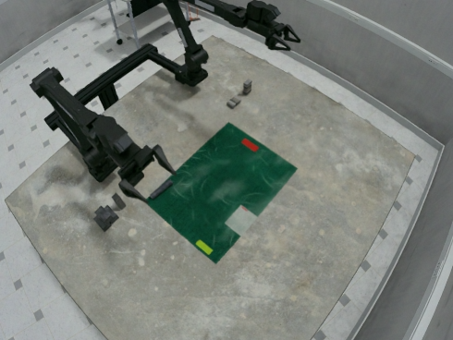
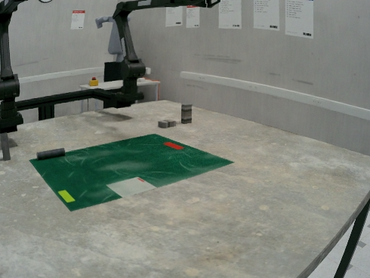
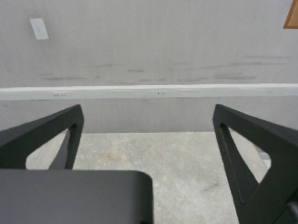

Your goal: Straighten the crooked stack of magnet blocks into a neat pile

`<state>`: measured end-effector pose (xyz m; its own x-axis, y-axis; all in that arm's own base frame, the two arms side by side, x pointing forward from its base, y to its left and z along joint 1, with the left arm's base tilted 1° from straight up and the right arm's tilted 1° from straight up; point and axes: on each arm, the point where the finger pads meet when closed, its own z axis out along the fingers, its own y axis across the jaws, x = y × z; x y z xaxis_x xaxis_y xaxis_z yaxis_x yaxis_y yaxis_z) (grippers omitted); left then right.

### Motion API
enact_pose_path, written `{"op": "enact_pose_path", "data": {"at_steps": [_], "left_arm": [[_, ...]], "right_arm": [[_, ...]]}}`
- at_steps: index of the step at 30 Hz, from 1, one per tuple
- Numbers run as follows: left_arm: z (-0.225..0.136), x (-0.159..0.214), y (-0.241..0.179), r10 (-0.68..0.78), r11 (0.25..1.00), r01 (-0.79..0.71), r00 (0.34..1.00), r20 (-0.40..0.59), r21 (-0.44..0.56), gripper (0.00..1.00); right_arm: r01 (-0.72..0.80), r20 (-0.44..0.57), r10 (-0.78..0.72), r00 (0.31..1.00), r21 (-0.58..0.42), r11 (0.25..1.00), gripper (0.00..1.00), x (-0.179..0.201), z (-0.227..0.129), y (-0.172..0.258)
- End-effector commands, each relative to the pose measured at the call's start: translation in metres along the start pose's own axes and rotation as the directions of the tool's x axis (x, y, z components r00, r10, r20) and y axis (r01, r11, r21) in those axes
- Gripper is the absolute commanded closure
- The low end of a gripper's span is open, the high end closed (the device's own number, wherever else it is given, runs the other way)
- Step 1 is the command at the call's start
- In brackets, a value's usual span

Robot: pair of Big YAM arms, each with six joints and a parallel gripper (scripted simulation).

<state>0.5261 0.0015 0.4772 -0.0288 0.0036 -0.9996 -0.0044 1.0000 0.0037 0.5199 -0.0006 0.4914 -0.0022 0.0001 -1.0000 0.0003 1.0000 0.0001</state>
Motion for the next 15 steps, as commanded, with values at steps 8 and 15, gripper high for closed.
{"op": "enact_pose_path", "data": {"at_steps": [8,15], "left_arm": [[-0.014,-0.076,0.002,-0.013,1.0,0.014,0.989,0.148,-0.007,0.21],[0.0,-0.019,-0.001,-0.017,1.0,0.016,0.999,0.028,0.004,0.21]], "right_arm": [[-0.013,0.049,0.014,0.999,-0.014,1.0,0.0,-0.024,0.007,0.007],[-0.012,0.036,0.013,0.999,-0.014,1.0,0.0,-0.02,0.007,0.007]]}}
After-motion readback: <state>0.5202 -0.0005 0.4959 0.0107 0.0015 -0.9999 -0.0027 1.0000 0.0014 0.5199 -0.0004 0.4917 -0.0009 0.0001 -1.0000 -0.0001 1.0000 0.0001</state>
